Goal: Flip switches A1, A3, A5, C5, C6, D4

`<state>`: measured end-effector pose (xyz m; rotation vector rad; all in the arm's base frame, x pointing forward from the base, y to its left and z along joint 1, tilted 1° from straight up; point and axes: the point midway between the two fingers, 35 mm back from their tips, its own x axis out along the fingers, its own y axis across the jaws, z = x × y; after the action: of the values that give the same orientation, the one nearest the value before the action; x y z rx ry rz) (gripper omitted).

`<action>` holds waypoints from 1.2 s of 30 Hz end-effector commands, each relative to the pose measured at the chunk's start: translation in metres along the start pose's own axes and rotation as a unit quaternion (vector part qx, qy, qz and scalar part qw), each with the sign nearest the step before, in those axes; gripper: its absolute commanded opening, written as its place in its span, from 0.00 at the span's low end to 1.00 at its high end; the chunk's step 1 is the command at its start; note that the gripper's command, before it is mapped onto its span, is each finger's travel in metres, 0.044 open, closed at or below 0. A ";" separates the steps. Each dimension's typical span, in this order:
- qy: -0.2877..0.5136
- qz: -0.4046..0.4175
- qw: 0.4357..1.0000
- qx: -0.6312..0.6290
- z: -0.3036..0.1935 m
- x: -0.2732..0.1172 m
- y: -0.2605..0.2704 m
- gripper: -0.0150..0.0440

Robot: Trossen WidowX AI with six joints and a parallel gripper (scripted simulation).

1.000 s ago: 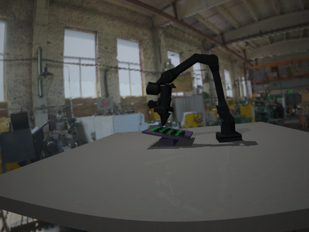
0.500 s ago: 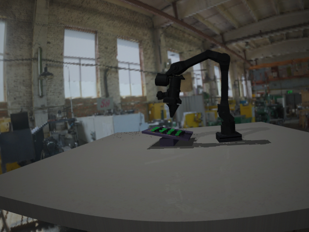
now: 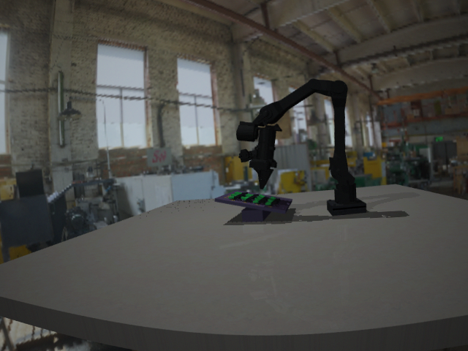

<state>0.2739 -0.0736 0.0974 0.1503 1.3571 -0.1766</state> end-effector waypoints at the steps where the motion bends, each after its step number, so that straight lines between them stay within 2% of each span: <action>1: 0.002 0.001 1.000 -0.002 -0.001 0.008 0.000 0.25; 12: 0.002 0.001 1.000 -0.002 -0.001 0.022 0.000 0.25; 36: 0.002 0.001 1.000 -0.002 -0.001 0.022 0.000 0.25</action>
<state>0.2772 -0.0741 0.0759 0.1502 1.3640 -0.1747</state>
